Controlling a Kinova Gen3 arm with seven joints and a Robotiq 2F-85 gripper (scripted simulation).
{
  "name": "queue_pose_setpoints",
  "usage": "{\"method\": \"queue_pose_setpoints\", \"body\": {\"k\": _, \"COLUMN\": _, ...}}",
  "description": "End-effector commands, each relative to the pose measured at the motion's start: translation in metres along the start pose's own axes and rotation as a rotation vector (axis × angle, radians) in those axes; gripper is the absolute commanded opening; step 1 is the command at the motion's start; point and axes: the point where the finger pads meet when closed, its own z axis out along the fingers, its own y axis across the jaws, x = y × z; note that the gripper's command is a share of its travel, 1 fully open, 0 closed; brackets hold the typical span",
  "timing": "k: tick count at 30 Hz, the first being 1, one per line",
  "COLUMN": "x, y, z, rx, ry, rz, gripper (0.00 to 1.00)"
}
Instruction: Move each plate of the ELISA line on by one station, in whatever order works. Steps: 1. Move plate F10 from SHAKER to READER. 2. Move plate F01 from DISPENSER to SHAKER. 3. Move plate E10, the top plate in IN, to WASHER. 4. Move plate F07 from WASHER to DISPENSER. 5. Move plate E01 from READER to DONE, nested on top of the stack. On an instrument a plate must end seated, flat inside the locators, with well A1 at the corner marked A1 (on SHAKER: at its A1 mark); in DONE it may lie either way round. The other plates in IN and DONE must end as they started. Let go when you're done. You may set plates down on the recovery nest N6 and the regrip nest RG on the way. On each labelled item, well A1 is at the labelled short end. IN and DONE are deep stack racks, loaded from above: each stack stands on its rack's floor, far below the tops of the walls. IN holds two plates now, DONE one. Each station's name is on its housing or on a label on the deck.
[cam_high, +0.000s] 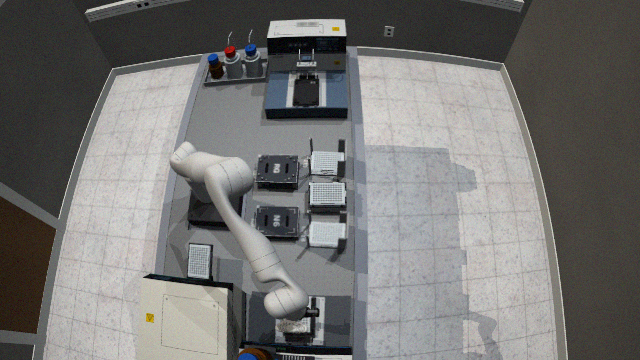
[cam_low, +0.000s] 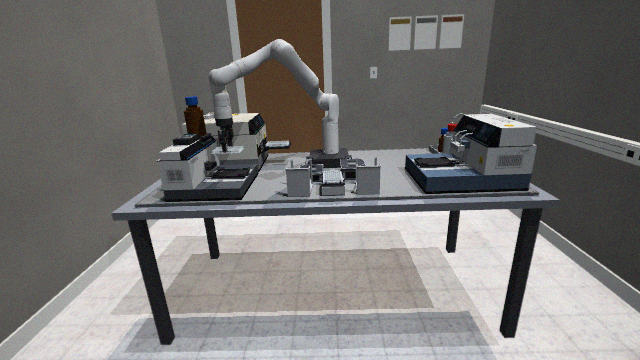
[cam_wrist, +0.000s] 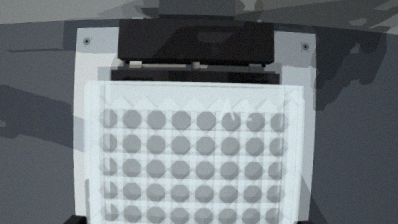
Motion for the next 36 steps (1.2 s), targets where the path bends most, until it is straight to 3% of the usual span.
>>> {"method": "queue_pose_setpoints", "body": {"k": 1, "x": 0.000, "y": -0.001, "z": 0.007, "rx": 0.005, "ry": -0.002, "rz": -0.002, "gripper": 0.94}}
{"method": "queue_pose_setpoints", "body": {"k": 36, "x": 0.000, "y": 0.000, "z": 0.048, "rx": 0.005, "ry": -0.002, "rz": -0.001, "gripper": 0.94}}
